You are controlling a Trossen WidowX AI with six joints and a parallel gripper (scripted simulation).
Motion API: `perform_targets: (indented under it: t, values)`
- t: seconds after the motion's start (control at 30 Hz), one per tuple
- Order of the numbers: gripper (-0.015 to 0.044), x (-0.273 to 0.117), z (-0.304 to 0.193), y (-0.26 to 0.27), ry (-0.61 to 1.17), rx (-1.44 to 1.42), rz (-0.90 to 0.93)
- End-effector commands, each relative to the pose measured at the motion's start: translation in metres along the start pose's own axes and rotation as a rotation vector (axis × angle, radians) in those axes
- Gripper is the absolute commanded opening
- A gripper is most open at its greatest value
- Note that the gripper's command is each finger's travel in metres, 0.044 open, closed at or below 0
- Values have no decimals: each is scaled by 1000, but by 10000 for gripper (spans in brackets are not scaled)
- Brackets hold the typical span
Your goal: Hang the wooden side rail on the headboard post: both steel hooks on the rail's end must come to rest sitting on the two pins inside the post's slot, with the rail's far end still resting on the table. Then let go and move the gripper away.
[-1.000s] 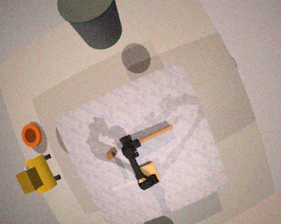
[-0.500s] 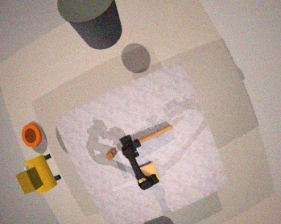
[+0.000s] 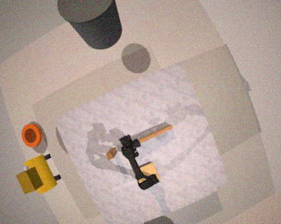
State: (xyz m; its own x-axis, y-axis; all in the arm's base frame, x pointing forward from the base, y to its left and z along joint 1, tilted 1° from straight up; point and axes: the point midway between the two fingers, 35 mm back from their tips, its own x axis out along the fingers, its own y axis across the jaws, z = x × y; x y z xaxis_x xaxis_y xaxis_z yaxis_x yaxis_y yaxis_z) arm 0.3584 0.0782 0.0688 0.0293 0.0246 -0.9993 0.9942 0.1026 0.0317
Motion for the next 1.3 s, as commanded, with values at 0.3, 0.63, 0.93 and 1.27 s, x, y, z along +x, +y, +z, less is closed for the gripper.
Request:
perform_targets:
  t: [0.3, 0.63, 0.93, 1.27]
  values:
    - [0, -3, -3, 6, 0, -5, 19]
    - [0, -2, -4, 7, 0, -5, 19]
    - [0, -2, -5, 7, 0, -5, 19]
    - [0, -3, -6, 7, 0, -5, 19]
